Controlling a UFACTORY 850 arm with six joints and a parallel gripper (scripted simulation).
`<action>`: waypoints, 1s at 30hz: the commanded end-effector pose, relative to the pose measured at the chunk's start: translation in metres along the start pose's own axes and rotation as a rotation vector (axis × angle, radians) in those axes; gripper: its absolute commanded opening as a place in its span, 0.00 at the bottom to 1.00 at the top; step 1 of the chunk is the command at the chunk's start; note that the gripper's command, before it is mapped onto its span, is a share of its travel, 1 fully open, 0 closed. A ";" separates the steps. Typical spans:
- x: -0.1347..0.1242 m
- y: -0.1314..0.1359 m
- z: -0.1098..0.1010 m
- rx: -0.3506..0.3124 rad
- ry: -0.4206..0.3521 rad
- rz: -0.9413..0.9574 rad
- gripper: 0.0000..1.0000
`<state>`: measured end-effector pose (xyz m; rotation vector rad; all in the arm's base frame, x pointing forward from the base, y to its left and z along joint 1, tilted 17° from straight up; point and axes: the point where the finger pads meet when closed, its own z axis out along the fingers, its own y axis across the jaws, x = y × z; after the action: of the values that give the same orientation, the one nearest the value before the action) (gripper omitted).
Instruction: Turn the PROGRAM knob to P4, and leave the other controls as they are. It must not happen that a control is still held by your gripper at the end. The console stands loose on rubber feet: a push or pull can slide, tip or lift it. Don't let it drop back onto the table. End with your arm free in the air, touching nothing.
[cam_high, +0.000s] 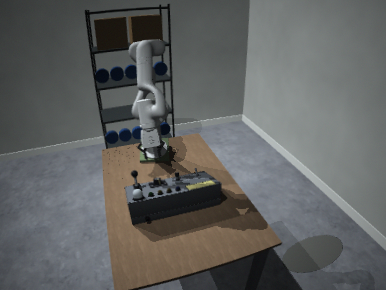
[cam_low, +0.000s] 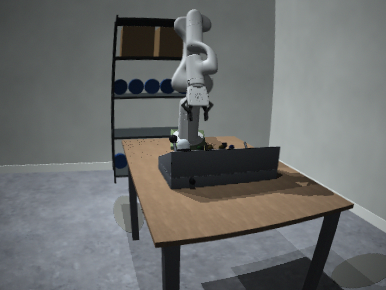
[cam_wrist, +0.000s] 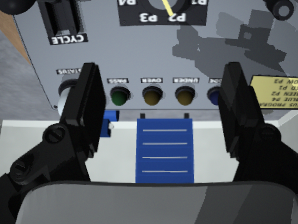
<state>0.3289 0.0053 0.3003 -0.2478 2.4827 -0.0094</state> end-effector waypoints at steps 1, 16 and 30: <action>-0.001 0.000 0.000 0.000 -0.002 0.000 0.76; 0.014 0.002 -0.001 0.001 -0.001 0.000 1.00; 0.070 0.011 -0.001 0.001 -0.001 0.000 1.00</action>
<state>0.2827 0.0039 0.2633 -0.2468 2.4850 -0.0123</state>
